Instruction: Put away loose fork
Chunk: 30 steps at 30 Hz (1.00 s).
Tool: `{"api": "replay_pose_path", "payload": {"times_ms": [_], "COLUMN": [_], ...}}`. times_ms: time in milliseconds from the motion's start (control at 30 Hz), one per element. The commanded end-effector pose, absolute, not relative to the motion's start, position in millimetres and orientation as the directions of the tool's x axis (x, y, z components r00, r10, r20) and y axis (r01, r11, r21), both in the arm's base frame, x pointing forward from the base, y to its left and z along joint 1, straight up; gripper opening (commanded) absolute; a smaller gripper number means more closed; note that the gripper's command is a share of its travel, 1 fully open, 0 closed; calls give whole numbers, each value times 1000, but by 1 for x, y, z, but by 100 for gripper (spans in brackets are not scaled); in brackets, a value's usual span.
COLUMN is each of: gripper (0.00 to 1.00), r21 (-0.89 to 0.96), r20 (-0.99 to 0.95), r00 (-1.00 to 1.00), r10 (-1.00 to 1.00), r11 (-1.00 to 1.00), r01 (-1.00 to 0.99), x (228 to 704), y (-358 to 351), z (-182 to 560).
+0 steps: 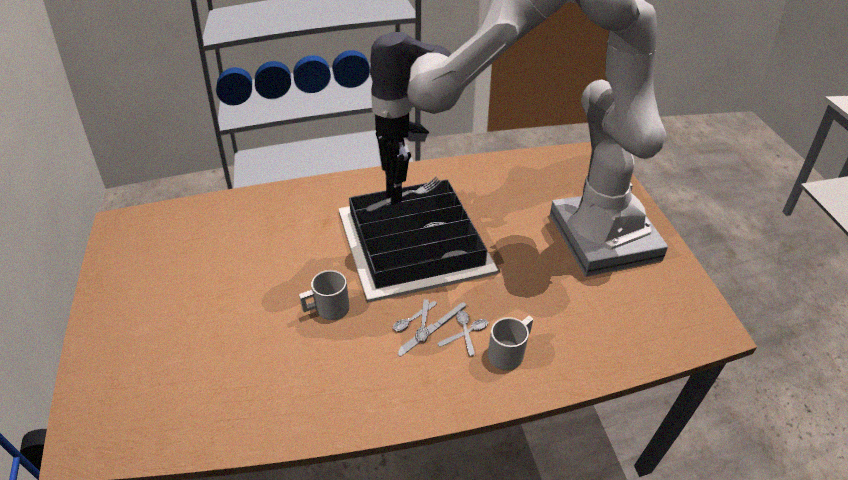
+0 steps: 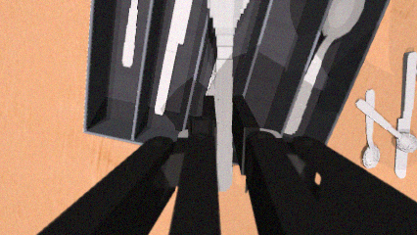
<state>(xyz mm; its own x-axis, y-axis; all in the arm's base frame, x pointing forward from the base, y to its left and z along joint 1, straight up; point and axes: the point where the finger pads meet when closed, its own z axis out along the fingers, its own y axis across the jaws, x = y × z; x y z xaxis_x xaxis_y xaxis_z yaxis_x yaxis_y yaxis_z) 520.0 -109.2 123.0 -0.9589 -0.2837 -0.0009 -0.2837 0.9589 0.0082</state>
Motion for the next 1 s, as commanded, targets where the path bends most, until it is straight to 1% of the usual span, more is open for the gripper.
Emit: {"api": "replay_pose_path", "payload": {"times_ms": [0,167,367,567,967], "gripper": [14,14,14,14,14], "r21": [-3,-4,-3,-3,-3], "r20": [5,5,13,115,117], "r00": [-993,-998,-998,-992,-991], "r10": [-120,-61,-61,-60,-60], "r11": [993,998,998,998,998], "r01": [-120,-61,-61,-61,-61], "x": [520,520,520,523,523], "y": [-109,-109,-109,-108,-108], "z": [122,122,122,122,122]}}
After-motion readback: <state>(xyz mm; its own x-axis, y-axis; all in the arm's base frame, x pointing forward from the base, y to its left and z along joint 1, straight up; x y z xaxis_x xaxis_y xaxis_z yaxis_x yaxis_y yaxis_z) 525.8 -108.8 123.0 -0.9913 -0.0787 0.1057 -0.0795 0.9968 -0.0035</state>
